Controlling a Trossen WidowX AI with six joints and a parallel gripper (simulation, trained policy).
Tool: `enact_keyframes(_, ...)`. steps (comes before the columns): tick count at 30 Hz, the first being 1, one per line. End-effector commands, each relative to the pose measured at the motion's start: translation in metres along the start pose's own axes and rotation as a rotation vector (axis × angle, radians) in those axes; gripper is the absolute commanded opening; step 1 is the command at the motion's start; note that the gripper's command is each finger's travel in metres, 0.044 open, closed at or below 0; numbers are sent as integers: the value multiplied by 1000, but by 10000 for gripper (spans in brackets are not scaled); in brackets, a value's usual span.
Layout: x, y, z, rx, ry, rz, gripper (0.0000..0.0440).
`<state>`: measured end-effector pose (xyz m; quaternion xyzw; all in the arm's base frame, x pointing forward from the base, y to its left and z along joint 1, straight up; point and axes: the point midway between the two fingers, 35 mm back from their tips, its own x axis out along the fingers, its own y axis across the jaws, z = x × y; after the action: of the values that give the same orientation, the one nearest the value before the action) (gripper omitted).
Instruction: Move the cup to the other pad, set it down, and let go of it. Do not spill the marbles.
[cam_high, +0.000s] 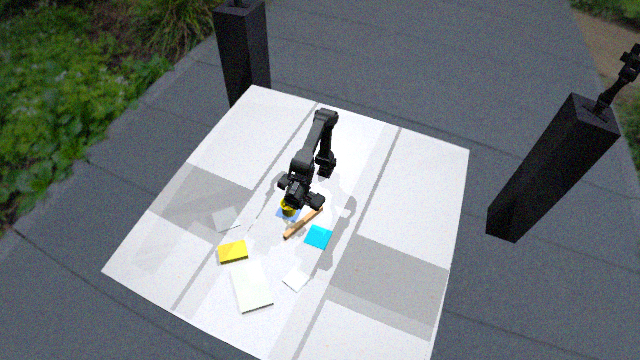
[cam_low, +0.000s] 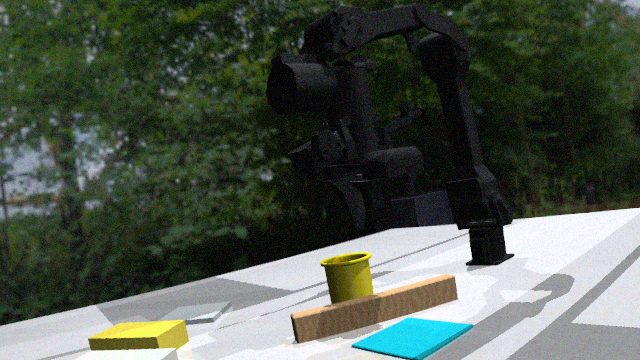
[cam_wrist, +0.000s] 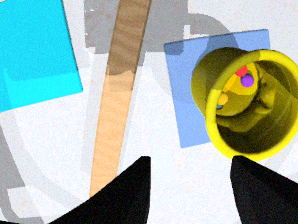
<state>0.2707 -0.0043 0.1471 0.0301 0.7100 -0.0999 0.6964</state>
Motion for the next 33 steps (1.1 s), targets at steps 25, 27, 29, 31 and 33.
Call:
enact_keyframes(25,86,-20,-2,-191,88,1,185)
enact_keyframes(27,91,-20,-2,-221,86,4,145)
enact_keyframes(29,94,-20,-2,-252,84,6,97)
enact_keyframes(31,95,-21,-1,-280,82,7,50)
enact_keyframes(33,95,-21,0,-305,80,7,6)
